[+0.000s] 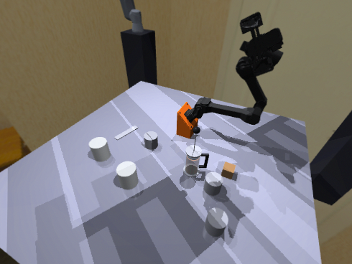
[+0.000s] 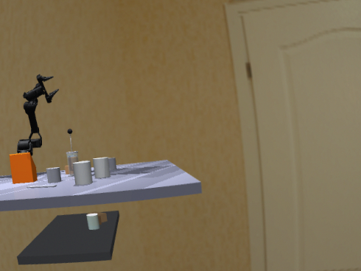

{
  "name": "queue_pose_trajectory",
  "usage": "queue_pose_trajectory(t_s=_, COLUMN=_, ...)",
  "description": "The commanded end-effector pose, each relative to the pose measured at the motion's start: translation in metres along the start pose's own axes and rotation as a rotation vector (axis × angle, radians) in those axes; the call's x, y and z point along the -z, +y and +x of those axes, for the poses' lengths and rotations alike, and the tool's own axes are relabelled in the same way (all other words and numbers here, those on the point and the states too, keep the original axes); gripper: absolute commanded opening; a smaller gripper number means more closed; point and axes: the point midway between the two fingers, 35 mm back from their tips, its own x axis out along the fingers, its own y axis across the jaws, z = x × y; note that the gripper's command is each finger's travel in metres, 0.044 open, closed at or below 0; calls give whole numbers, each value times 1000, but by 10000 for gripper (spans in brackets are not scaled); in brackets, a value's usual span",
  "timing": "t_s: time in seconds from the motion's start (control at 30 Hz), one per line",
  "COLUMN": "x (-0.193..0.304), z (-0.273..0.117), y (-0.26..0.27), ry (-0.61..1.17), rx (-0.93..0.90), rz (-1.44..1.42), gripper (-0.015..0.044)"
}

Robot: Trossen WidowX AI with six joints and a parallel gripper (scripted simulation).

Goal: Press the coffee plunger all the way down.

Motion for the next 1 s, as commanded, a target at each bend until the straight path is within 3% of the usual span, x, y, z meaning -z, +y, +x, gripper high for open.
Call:
queue_pose_trajectory(t_s=0.0, x=68, z=4, y=3, ry=96, rx=-126, rz=214, gripper=440)
queue_pose_trajectory(t_s=0.4, x=236, z=-18, y=102, ry=431, rx=-562, rz=822, gripper=440)
queue_pose_trajectory(t_s=0.67, x=241, z=-22, y=105, ry=429, rx=-546, rz=828, gripper=440)
queue_pose_trajectory(t_s=0.97, x=287, z=-15, y=96, ry=480, rx=-525, rz=848, gripper=440)
